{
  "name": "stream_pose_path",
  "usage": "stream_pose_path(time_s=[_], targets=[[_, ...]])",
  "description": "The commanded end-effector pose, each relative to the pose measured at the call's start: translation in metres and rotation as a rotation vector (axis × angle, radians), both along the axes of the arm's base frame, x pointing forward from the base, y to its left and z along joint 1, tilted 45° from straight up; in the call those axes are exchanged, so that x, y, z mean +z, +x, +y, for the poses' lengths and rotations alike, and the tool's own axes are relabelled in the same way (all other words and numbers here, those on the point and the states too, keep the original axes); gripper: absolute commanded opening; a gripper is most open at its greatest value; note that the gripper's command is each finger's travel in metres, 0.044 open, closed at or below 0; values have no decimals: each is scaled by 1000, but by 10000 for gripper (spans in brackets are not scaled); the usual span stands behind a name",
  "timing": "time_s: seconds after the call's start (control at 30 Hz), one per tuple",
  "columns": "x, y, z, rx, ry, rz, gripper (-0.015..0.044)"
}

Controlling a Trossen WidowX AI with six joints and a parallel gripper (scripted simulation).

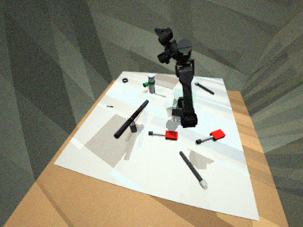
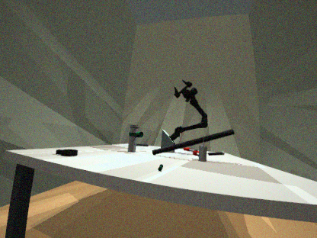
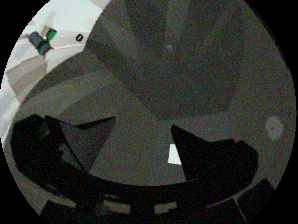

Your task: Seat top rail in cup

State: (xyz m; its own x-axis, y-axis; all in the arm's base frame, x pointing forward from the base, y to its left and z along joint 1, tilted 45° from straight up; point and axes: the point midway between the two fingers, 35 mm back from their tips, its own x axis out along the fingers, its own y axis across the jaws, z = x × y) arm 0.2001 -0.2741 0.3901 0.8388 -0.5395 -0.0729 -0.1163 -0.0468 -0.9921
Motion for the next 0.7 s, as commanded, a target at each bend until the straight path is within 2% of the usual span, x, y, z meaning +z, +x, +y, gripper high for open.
stream_pose_path(time_s=[0.0,0.2,0.37,0.57,0.67], targets=[[-51,43,9,127,375,-12,440],[-132,99,46,211,978,56,440],[-196,130,96,161,1477,197,440],[-259,143,166,-87,2022,453,440],[-282,141,199,-279,2228,594,440]])
